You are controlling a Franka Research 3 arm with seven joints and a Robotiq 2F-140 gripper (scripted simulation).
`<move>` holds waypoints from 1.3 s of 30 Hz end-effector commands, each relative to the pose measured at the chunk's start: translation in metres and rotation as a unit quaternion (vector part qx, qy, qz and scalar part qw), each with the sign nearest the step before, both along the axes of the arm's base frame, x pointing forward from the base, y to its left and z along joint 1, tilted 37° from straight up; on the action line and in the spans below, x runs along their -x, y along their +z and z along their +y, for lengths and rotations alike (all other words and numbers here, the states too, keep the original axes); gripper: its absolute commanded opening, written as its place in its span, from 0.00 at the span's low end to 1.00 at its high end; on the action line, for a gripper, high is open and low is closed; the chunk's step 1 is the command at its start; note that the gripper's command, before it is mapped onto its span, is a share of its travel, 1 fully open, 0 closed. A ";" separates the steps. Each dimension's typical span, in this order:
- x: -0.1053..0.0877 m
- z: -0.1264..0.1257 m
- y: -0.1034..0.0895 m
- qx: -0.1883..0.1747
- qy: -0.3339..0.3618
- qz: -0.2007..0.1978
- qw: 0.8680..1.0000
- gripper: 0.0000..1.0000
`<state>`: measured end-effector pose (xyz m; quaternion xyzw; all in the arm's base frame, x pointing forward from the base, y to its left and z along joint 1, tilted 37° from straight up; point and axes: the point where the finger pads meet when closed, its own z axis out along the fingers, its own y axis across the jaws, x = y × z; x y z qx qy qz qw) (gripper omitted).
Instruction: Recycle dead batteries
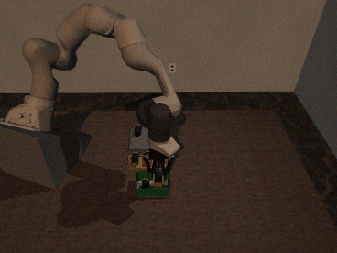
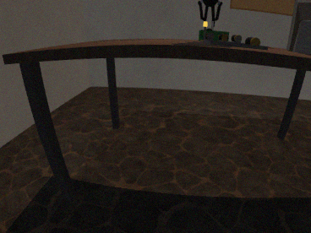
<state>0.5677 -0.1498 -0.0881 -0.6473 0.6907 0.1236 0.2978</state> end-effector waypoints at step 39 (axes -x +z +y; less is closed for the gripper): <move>-0.012 0.018 -0.028 0.006 0.000 -0.005 1.000 0.29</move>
